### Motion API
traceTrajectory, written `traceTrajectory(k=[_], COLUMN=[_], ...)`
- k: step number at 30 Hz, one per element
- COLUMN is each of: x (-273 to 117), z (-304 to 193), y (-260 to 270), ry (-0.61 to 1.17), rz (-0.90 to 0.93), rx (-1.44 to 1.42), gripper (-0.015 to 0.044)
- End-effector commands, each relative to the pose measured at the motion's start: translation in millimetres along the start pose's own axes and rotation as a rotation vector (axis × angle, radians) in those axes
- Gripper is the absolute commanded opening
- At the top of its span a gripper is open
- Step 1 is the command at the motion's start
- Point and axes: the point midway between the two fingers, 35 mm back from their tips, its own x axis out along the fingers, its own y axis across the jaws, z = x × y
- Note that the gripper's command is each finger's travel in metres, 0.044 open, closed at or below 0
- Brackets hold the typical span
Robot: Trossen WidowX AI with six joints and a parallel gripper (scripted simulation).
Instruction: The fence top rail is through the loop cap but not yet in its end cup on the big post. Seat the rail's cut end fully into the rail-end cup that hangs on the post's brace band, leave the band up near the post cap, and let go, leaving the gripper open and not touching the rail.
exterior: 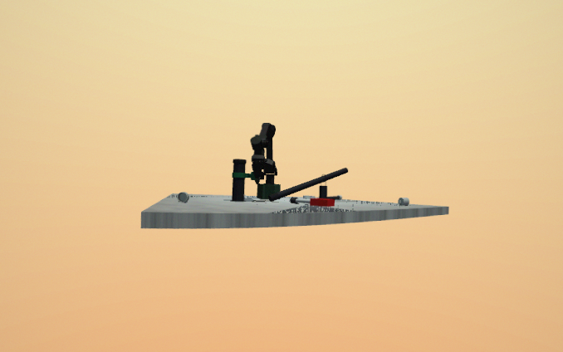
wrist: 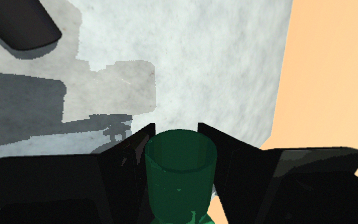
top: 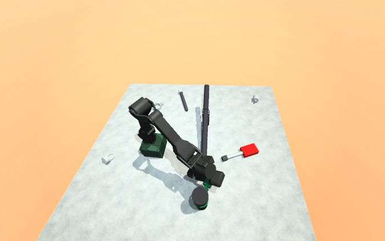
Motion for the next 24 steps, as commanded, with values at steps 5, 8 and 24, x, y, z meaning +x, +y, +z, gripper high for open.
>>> traceTrajectory(k=[5, 8, 24], x=[-4.0, -5.7, -10.8], z=[-1.2, -1.5, -3.4], y=[5.2, 8.4, 17.8], ry=[-0.03, -0.05, -0.107], rz=[-0.003, -0.002, -0.001], rx=[-0.057, -0.092, -0.193], gripper=[0.0, 0.0, 0.0])
